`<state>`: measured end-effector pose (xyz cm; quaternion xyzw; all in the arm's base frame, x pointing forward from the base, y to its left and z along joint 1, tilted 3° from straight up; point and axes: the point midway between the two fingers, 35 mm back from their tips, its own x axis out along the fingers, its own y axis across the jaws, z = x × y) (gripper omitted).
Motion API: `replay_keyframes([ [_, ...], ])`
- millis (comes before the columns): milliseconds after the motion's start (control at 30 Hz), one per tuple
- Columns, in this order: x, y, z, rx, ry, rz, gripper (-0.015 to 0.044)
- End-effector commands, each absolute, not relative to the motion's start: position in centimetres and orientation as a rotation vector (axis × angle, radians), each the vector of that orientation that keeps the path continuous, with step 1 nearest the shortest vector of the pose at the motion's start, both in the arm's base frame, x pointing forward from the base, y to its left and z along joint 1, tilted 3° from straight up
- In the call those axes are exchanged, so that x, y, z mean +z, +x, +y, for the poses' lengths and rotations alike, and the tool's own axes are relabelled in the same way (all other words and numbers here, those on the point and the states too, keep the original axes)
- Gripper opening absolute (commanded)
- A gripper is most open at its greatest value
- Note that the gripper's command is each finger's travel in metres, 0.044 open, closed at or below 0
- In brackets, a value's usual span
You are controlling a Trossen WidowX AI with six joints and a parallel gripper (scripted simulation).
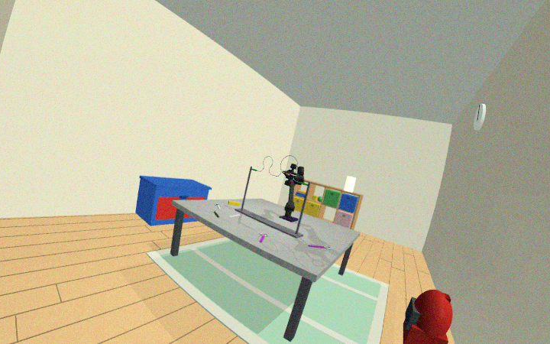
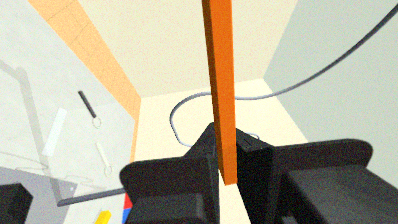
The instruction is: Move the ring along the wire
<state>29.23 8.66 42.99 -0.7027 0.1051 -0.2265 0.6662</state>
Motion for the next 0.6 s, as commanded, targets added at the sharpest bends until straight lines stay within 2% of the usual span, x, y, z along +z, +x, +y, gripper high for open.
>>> replay_keyframes([
  [0, 41.7, 29.2, 8.6, -0.493, -1.516, 0.257, -0.0150],
  [567, 36.4, 30.2, 9.4, -0.362, -1.182, 0.255, -0.0150],
])
